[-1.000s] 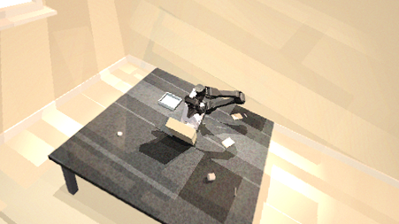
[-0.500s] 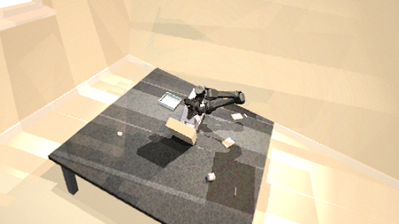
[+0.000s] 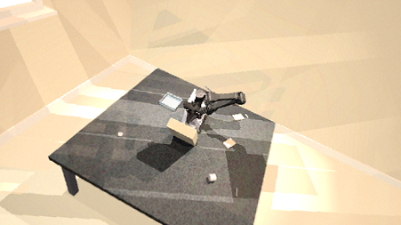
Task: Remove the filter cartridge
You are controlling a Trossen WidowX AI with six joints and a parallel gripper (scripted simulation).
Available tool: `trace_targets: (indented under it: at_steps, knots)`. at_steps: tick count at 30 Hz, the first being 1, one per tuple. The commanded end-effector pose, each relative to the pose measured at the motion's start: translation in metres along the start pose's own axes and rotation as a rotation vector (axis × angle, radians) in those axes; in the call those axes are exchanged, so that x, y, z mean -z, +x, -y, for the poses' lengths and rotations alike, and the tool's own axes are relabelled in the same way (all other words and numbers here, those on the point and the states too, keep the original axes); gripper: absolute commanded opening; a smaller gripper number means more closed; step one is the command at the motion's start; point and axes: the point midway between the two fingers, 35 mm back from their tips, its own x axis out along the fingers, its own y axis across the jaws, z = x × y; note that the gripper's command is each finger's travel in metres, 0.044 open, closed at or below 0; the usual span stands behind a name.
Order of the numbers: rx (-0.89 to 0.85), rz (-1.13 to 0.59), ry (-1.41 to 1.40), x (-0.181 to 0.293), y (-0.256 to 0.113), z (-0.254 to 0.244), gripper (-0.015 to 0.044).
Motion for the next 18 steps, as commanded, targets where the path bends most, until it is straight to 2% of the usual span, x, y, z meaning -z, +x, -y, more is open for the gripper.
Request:
trace_targets:
  at_steps: [1,18]
  knots:
    - [0.004,0.004,0.010,-0.002,0.008,0.002,0.0089]
    - [0.001,-0.002,0.011,-0.001,0.026,0.004,0.0089]
